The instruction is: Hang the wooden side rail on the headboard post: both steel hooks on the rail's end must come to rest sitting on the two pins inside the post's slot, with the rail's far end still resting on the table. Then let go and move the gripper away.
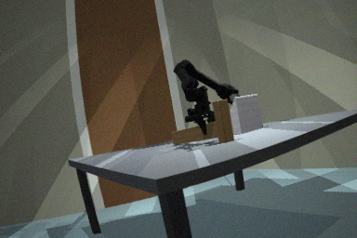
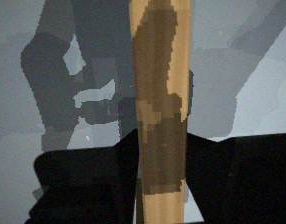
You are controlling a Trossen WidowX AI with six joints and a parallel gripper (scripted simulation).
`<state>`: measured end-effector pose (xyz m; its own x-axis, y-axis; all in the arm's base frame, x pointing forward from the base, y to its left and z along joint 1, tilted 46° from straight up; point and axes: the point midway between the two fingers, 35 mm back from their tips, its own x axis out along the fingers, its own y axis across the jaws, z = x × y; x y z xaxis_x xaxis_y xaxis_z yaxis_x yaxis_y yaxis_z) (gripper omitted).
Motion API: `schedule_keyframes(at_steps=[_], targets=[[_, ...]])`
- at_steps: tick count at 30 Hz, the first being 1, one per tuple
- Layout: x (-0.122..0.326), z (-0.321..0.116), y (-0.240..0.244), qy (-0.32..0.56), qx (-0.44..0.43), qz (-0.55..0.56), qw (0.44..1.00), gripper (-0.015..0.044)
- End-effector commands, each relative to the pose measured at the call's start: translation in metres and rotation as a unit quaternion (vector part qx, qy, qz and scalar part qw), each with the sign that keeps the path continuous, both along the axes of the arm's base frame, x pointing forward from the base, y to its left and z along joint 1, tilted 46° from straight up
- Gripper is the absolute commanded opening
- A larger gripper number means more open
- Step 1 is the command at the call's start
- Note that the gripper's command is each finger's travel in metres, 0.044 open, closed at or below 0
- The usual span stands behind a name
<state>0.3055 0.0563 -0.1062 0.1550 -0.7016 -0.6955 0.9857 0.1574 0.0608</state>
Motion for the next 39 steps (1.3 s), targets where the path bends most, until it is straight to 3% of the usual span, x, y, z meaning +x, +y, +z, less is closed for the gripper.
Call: schedule_keyframes(at_steps=[1, 39], targets=[[-0.0004, -0.0002, 0.0030, -0.001, 0.001, 0.002, 1.000, 0.0000], [-0.0003, -0.0037, 0.0055, -0.001, 0.001, 0.002, 1.000, 0.0000]])
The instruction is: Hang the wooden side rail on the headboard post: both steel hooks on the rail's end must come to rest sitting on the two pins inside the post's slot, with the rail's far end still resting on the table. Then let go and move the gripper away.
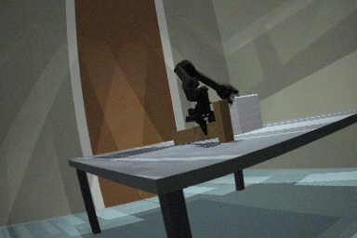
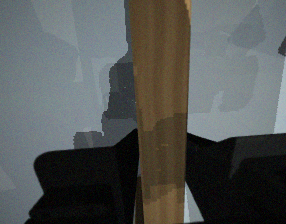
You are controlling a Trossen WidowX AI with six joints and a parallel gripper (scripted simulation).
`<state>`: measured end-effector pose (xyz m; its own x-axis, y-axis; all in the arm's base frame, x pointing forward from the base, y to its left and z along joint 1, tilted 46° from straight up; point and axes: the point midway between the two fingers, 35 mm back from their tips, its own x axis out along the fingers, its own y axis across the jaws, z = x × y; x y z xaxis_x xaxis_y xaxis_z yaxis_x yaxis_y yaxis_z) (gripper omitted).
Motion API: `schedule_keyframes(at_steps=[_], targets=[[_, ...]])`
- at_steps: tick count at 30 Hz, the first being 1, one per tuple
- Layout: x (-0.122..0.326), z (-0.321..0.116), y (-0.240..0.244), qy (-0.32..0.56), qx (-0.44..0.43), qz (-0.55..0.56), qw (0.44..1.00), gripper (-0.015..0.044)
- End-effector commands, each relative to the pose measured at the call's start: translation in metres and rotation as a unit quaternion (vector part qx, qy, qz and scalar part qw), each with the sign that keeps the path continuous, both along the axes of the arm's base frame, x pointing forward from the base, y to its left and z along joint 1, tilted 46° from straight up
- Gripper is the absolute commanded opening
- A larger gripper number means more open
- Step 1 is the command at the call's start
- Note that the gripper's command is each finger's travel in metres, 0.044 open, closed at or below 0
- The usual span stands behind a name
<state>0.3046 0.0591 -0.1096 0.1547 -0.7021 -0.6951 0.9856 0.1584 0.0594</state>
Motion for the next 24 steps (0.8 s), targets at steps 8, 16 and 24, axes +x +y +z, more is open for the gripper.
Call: schedule_keyframes(at_steps=[8, 16, 24], targets=[[0.0004, -0.0004, 0.0040, -0.001, 0.002, 0.001, 1.000, 0.0000], [-0.0004, -0.0015, 0.0041, -0.001, 0.002, 0.001, 1.000, 0.0000], [0.0003, -0.0022, 0.0047, -0.001, 0.002, 0.001, 1.000, 0.0000]])
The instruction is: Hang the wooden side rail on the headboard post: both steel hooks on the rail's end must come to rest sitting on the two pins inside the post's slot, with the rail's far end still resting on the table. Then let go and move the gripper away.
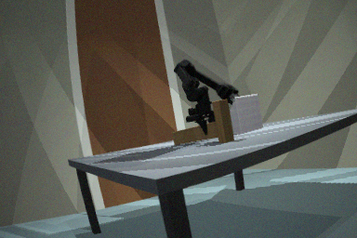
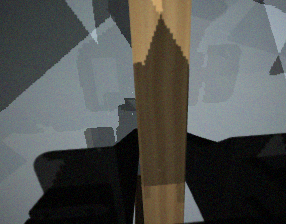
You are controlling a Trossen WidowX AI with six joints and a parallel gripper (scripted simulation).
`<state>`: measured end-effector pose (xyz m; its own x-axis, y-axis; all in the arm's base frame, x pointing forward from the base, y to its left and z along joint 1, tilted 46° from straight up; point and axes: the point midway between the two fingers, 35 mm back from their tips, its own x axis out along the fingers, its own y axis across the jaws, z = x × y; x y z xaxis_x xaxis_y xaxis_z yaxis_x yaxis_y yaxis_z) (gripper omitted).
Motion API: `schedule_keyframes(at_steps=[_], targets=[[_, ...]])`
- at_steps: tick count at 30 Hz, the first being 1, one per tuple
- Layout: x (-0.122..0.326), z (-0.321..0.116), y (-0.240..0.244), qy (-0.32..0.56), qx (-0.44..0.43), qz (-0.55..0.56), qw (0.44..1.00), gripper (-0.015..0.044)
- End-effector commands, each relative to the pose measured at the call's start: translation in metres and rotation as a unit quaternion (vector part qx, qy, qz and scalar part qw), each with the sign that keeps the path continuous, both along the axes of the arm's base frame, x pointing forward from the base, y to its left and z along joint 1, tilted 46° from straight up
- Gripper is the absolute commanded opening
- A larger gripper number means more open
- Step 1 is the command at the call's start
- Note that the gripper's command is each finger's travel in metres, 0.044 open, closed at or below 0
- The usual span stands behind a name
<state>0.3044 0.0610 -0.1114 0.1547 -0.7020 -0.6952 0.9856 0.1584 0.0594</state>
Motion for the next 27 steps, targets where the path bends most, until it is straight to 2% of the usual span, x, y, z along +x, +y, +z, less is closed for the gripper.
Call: schedule_keyframes(at_steps=[1, 27], targets=[[0.0006, -0.0003, 0.0029, -0.001, 0.002, 0.001, 1.000, 0.0000], [0.0007, -0.0024, 0.0023, -0.001, 0.002, 0.001, 1.000, 0.0000]])
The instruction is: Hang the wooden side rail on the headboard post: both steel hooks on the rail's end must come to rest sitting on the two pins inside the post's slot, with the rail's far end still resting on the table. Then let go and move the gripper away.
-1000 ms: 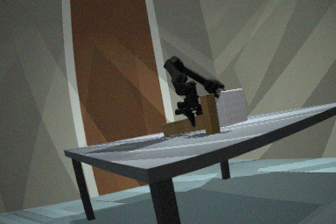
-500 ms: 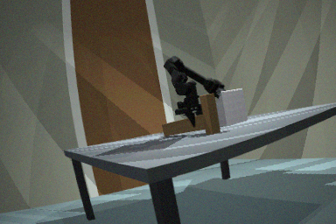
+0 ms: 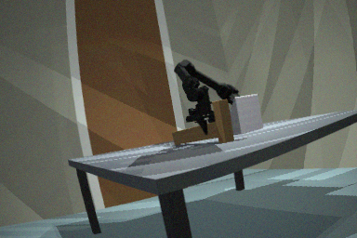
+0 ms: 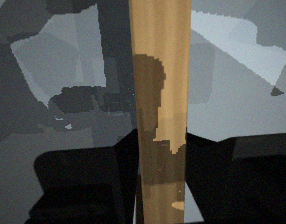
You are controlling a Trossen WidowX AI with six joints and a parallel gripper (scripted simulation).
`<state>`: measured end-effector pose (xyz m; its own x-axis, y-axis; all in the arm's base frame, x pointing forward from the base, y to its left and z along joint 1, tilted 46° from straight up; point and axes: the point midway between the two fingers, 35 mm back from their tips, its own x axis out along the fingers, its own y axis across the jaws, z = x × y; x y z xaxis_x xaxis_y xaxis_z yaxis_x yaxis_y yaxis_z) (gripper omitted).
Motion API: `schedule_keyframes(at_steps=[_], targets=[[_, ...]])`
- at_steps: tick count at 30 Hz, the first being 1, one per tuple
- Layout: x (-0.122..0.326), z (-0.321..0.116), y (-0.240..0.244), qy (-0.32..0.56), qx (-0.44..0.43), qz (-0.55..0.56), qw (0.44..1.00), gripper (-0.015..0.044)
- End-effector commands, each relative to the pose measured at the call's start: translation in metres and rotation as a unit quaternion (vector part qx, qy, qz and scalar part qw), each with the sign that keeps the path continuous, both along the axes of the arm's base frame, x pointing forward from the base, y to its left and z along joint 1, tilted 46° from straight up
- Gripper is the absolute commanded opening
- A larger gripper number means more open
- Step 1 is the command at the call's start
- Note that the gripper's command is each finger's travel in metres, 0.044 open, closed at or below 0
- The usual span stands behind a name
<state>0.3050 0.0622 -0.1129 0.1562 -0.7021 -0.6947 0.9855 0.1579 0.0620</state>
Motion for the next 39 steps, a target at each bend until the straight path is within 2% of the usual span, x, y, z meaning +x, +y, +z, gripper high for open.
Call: schedule_keyframes(at_steps=[1, 39], targets=[[0.0001, -0.0011, 0.0010, 0.000, 0.002, 0.002, 1.000, 0.0000], [0.0011, -0.0055, -0.0035, 0.000, 0.002, 0.002, 1.000, 0.0000]])
